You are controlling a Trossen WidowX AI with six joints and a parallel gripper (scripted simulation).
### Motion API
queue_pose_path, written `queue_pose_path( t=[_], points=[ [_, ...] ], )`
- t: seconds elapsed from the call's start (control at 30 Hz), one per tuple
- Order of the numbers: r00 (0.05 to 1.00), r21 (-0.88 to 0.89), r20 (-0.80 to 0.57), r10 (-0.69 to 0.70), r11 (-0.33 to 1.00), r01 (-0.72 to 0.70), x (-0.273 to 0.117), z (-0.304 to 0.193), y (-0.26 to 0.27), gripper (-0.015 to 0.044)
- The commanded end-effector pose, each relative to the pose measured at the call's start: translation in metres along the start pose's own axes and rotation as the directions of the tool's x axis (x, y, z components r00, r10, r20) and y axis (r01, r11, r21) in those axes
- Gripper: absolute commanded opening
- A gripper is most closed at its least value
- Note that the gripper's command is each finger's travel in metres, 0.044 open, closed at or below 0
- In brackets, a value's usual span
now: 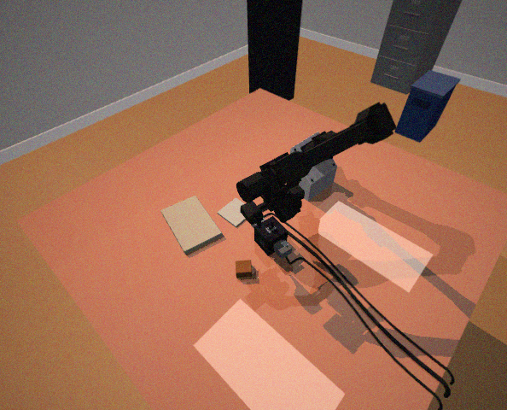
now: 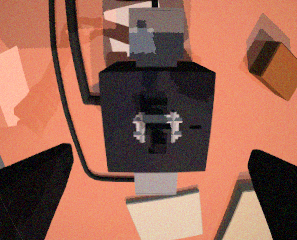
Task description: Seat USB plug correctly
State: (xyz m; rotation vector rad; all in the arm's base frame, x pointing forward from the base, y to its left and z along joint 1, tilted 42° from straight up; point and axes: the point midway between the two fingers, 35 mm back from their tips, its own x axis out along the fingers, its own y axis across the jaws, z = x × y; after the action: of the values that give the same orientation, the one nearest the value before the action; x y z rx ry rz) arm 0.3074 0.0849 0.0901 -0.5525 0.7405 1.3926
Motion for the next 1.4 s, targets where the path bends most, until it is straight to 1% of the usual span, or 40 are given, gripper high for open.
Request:
queue_pose_path(
  t=[0.0, 0.57, 1.13, 1.37],
  points=[
    [1.0, 0.007, 0.005, 0.005, 1.0, -0.005, 0.006, -0.001, 0.002, 0.044],
    [1.0, 0.007, 0.006, 0.005, 1.0, -0.005, 0.017, -0.001, 0.002, 0.044],
    [1.0, 0.001, 0.001, 0.002, 1.0, -0.002, 0.015, 0.0, 0.001, 0.0],
    [1.0, 0.001, 0.001, 0.002, 1.0, -0.002, 0.015, 0.0, 0.001, 0.0]
  ],
)
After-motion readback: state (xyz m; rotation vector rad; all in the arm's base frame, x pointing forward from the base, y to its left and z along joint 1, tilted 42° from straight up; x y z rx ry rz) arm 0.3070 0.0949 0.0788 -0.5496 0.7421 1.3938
